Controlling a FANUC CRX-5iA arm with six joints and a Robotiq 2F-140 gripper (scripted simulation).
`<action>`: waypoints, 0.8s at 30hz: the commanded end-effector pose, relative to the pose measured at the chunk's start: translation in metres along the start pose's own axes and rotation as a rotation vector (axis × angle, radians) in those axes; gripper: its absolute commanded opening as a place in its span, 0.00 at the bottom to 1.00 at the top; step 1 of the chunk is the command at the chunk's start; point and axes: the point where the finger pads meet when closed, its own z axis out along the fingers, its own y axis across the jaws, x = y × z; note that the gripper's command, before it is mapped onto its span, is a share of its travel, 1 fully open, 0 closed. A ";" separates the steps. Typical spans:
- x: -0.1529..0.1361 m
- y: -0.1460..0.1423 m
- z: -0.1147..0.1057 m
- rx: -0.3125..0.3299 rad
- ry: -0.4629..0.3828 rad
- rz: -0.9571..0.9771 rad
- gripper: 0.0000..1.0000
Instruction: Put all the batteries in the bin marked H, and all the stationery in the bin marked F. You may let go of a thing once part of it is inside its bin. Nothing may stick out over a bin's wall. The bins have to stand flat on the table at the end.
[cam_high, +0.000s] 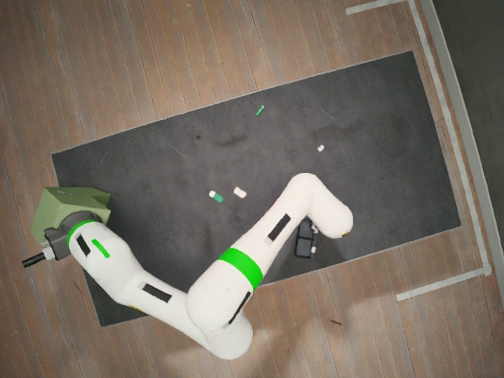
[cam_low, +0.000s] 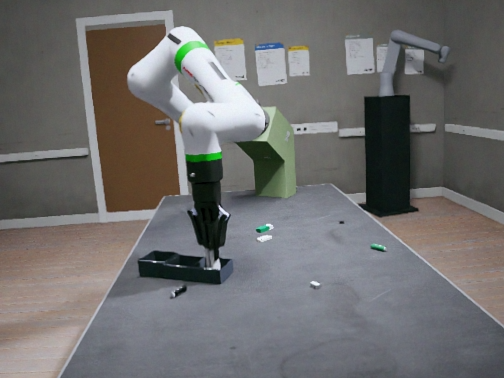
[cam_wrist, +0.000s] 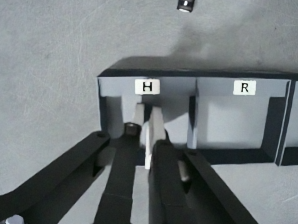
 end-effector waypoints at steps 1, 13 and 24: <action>0.000 0.000 0.000 0.000 0.000 0.000 0.15; 0.000 0.000 0.000 0.000 0.000 0.000 0.15; 0.000 0.000 -0.007 0.000 0.000 0.000 0.15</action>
